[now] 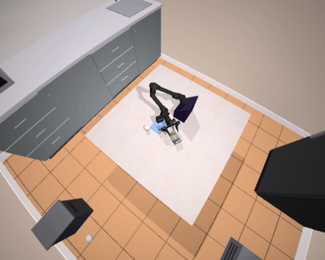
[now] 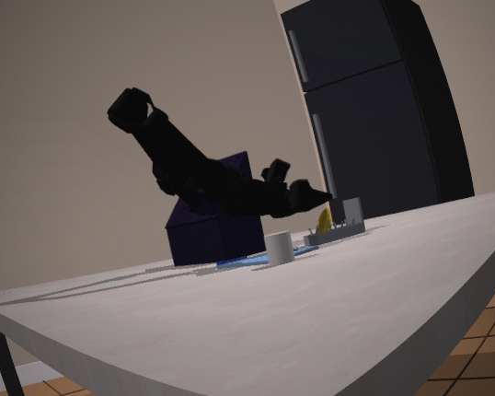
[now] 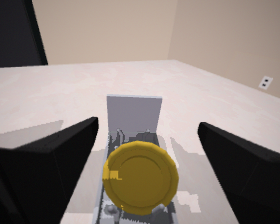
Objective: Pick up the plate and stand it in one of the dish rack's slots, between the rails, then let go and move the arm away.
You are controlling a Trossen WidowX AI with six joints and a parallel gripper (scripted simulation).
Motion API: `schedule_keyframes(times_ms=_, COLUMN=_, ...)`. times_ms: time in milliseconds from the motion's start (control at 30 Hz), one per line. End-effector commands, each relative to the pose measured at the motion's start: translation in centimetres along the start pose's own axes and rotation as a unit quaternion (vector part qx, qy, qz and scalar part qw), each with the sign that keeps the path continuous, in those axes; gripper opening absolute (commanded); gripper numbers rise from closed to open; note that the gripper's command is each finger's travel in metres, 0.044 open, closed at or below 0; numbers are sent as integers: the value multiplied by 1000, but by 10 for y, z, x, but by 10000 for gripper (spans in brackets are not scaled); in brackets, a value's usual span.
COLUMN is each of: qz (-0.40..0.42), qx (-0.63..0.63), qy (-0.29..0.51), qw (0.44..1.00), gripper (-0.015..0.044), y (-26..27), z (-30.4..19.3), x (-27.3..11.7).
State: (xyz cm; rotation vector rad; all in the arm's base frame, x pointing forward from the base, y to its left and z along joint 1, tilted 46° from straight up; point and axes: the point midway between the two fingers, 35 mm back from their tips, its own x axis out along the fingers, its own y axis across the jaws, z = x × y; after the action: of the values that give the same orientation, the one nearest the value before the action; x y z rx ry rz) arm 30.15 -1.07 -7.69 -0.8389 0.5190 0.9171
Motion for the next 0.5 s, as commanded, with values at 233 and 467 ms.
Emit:
schedule_keyframes(times_ms=233, qz=20, qx=8, qy=-15, qw=1000, gripper=400, y=-7, z=74, x=-10)
schedule_keyframes(times_ms=467, qz=46, qx=69, qy=23, qw=996, gripper=400, y=-1, z=74, x=-6)
